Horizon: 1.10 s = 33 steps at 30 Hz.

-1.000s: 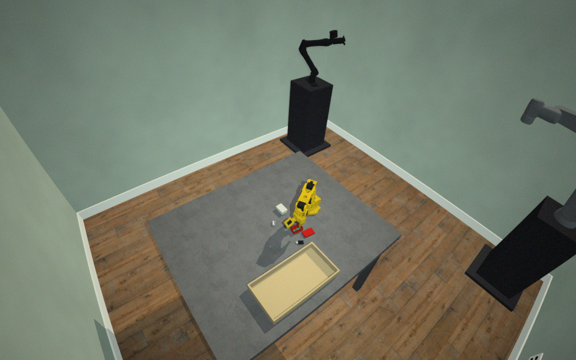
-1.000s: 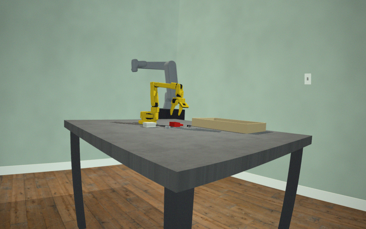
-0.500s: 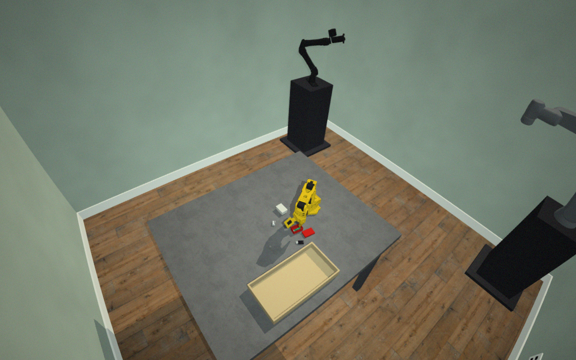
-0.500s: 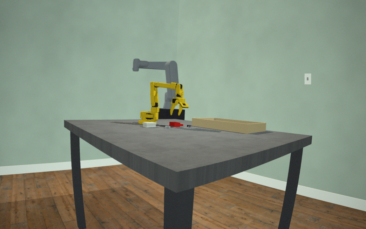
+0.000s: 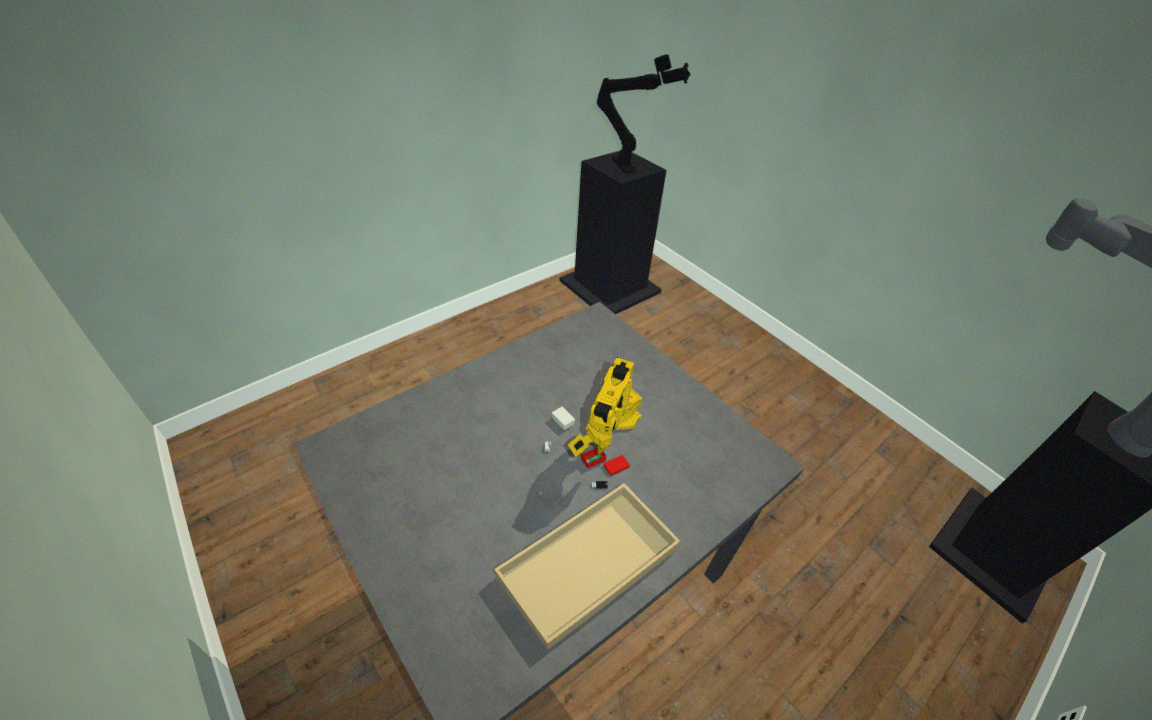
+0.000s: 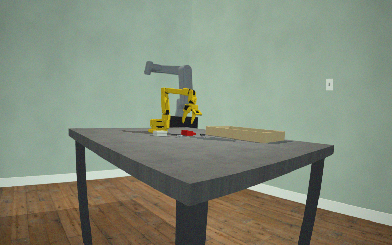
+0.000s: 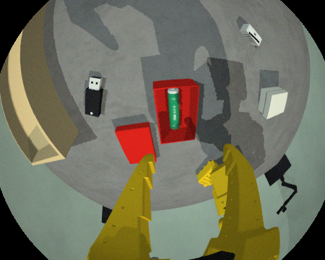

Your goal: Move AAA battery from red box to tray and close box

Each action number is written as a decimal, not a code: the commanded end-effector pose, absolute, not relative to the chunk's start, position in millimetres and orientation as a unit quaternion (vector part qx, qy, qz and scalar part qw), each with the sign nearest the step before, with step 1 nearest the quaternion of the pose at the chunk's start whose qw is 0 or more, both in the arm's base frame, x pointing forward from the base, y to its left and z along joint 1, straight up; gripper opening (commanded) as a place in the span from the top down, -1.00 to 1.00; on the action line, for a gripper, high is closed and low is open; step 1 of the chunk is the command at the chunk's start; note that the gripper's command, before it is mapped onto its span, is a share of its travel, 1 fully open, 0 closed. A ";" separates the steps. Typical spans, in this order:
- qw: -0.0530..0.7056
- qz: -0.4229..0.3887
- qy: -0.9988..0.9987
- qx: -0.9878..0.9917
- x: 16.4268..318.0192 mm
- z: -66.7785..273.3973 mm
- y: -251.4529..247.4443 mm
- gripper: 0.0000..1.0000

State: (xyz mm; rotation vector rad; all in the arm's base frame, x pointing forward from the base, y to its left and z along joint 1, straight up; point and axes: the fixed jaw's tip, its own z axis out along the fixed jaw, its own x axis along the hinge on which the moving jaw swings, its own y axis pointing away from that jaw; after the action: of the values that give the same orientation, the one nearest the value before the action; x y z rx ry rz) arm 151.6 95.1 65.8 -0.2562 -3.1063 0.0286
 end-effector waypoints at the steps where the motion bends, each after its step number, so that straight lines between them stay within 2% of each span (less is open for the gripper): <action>1: 0.000 0.000 -0.997 -0.082 153.4 71.6 95.1 0.41; 33: 0.000 0.000 -0.997 -0.082 154.2 59.4 95.6 0.41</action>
State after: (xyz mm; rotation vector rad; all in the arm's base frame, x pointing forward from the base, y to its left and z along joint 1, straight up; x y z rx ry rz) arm 150.8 94.7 58.5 -0.2561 -3.1048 0.0302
